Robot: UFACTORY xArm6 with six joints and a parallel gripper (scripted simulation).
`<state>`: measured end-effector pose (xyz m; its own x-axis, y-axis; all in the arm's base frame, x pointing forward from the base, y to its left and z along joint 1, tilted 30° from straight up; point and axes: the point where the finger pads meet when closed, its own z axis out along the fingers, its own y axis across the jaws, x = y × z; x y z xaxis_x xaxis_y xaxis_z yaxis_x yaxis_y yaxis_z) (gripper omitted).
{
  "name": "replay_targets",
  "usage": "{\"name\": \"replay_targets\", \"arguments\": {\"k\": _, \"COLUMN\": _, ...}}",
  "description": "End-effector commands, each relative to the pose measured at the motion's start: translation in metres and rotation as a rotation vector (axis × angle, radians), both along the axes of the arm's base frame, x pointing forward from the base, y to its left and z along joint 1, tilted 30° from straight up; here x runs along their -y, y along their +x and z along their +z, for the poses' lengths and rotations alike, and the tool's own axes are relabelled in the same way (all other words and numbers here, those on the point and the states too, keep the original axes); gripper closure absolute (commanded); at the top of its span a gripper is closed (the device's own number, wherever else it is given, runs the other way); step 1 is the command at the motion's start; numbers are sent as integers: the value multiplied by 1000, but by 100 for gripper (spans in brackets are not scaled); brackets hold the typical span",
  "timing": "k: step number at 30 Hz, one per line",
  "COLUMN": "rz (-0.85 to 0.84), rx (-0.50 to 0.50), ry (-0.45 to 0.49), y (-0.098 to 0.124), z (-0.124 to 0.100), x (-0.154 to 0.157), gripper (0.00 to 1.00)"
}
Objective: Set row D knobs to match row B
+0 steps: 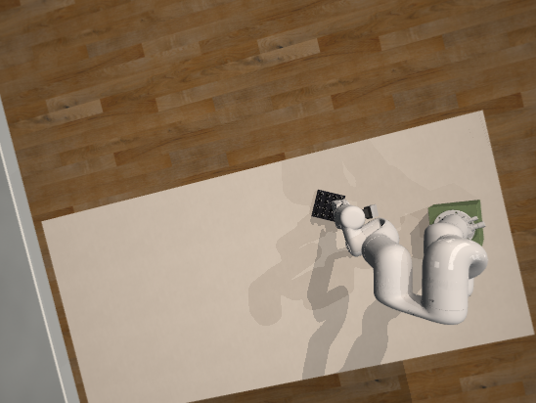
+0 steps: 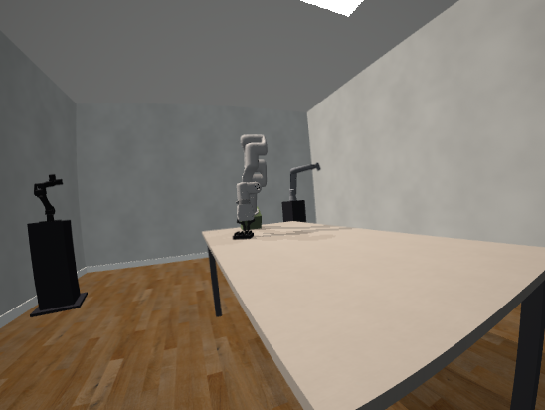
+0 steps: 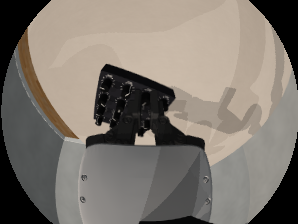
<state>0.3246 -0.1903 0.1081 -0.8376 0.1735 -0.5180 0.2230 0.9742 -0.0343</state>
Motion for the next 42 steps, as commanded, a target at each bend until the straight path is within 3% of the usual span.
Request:
{"name": "replay_targets", "arguments": {"k": 1, "rz": -74, "rx": -9, "ry": 40, "y": 1, "z": 1, "x": 0, "gripper": 92}}
{"name": "replay_targets", "arguments": {"k": 30, "rz": -143, "rx": 3, "ry": 79, "y": 1, "z": 1, "x": 0, "gripper": 92}}
{"name": "replay_targets", "arguments": {"k": 31, "rz": -143, "rx": 3, "ry": 79, "y": 1, "z": 1, "x": 0, "gripper": 81}}
{"name": "replay_targets", "arguments": {"k": 42, "rz": -143, "rx": 3, "ry": 79, "y": 1, "z": 1, "x": 0, "gripper": 81}}
